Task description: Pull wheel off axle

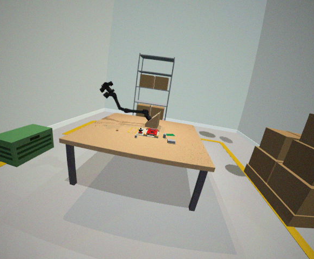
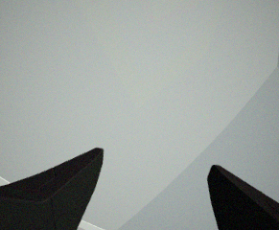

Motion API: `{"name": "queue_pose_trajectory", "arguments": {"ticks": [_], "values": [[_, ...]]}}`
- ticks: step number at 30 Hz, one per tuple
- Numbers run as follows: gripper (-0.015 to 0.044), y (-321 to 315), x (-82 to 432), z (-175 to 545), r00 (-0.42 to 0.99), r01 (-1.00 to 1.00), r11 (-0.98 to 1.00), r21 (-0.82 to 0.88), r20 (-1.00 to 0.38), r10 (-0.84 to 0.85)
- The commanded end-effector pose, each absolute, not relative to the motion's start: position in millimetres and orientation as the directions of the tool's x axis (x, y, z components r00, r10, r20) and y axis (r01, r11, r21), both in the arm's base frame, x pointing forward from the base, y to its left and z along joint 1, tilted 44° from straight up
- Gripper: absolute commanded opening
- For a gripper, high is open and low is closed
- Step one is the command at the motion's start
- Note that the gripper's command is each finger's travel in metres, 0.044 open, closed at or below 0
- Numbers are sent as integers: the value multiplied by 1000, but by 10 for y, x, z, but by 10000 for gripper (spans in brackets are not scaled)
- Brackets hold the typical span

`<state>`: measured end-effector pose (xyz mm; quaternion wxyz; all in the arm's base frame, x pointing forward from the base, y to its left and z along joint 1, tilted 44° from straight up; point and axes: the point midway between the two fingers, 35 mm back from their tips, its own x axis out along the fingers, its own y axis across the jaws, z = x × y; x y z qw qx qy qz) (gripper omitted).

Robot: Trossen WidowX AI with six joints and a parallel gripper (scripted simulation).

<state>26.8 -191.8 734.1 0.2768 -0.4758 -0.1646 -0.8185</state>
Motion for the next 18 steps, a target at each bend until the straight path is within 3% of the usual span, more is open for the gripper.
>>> {"name": "queue_pose_trajectory", "arguments": {"ticks": [1, 9, 18], "values": [[300, -1267, -116, 7456, -443, 571, -800, 185, 890, -110], [300, -156, -532, 7431, -468, 480, -753, 450, 857, 215], [300, 1158, -628, 7179, -377, 350, -648, 676, 735, 563]]}}
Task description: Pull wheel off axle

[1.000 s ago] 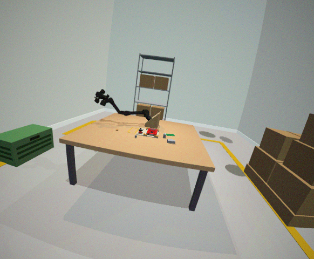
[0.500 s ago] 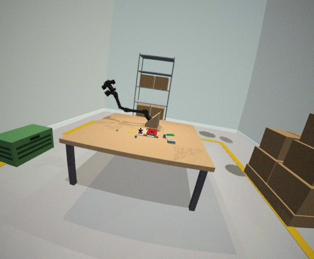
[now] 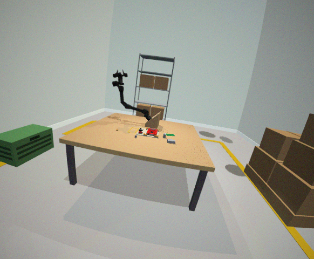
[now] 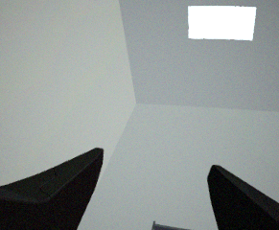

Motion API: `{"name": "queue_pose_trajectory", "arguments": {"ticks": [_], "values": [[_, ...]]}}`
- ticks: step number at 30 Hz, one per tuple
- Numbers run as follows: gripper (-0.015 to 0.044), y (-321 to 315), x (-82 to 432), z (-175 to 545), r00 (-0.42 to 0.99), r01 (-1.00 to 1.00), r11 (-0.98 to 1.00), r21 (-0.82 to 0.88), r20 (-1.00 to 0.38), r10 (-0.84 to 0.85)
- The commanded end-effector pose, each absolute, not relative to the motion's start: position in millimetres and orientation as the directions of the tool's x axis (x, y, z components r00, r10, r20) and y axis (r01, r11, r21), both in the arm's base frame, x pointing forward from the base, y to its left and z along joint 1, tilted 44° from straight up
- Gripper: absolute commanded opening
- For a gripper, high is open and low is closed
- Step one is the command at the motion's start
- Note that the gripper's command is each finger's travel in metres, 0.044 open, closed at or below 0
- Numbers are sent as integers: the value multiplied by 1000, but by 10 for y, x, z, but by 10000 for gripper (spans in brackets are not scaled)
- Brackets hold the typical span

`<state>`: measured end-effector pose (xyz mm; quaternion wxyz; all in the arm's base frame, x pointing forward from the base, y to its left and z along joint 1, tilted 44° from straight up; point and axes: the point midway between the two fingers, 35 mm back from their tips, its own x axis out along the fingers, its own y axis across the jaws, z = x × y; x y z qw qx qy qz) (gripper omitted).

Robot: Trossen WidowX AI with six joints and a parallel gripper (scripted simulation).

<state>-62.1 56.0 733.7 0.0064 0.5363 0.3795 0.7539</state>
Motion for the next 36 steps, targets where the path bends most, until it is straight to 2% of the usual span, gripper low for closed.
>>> {"name": "queue_pose_trajectory", "arguments": {"ticks": [1, 9, 15, 26, 36], "values": [[300, 1301, -614, 7132, -361, 337, -632, 698, 715, 598], [300, 2364, -319, 6630, -186, 250, -469, 847, 517, 835], [300, 2846, 37, 6268, -36, 189, -366, 911, 379, 925], [300, 3184, 654, 5862, 179, 150, -253, 956, 225, 958], [300, 3592, 1449, 5062, 403, 243, -71, 967, -34, 915]]}}
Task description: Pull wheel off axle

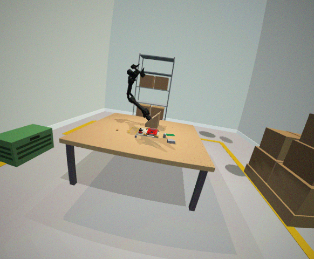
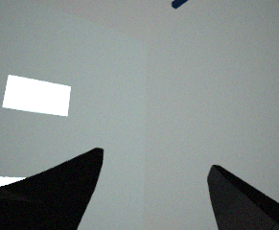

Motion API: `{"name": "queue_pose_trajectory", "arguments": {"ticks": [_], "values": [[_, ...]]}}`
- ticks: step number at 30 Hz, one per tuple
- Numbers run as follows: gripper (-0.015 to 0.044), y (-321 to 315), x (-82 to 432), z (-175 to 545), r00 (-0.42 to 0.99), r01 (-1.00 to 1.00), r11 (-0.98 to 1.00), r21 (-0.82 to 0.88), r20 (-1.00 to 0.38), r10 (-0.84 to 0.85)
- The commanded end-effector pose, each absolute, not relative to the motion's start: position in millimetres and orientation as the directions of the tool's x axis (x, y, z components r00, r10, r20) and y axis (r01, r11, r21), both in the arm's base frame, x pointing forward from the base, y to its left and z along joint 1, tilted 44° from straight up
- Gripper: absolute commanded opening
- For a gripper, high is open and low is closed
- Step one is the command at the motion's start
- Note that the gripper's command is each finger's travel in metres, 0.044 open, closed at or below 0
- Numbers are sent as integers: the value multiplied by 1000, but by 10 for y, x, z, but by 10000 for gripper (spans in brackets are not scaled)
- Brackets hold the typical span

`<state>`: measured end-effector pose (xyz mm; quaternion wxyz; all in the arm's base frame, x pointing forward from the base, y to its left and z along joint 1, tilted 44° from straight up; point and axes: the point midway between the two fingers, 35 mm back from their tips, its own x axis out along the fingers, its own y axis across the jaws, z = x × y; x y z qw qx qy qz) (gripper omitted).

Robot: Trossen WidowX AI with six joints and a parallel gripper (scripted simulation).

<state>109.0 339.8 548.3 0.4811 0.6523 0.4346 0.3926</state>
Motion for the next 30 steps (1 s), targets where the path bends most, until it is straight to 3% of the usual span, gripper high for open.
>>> {"name": "queue_pose_trajectory", "arguments": {"ticks": [1, 9, 17, 23, 30], "values": [[300, 3616, 1546, 4966, 427, 257, -55, 965, -63, 902], [300, 3649, 2304, 4033, 593, 393, 118, 912, -349, 726], [300, 3323, 2963, 3041, 667, 562, 252, 788, -612, 425], [300, 2867, 3324, 2340, 639, 696, 307, 649, -755, 148], [300, 2119, 3569, 1583, 502, 848, 311, 429, -838, -212]]}}
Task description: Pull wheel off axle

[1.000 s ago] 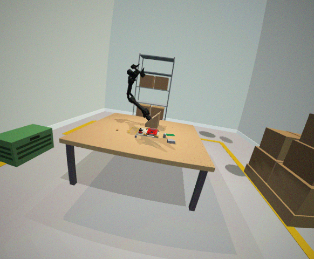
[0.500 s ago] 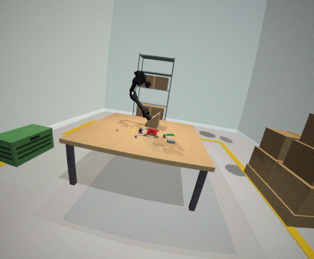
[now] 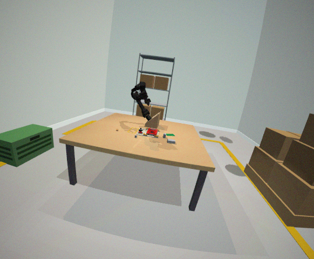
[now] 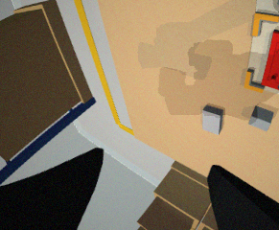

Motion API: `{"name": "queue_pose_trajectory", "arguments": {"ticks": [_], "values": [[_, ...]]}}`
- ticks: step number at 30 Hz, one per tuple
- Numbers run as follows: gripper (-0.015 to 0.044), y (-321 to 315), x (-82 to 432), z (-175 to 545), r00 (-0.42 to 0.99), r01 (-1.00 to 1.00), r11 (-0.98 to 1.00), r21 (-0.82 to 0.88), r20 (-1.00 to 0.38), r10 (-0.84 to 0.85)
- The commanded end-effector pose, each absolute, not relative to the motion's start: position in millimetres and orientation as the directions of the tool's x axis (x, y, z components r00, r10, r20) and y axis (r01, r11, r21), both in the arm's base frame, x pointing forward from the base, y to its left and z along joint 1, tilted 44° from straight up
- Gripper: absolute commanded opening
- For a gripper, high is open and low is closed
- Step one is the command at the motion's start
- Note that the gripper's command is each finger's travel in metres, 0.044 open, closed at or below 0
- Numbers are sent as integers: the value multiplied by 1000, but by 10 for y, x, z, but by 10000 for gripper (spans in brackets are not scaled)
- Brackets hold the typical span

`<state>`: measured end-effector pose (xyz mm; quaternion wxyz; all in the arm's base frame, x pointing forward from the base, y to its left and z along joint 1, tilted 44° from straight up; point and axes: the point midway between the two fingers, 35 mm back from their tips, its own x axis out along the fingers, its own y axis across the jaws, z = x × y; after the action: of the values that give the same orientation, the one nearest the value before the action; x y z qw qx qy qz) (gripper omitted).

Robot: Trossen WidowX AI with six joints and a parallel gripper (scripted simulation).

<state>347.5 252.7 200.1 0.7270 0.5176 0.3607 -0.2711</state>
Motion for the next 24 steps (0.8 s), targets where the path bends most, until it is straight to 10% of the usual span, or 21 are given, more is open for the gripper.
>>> {"name": "queue_pose_trajectory", "arguments": {"ticks": [1, 10, 24], "values": [[300, 2004, 3585, 1491, 475, 866, 307, 395, -840, -261], [300, 889, 3522, 807, 159, 979, 200, 34, -741, -653], [300, 850, 3580, 747, 134, 982, 188, 7, -726, -675]]}}
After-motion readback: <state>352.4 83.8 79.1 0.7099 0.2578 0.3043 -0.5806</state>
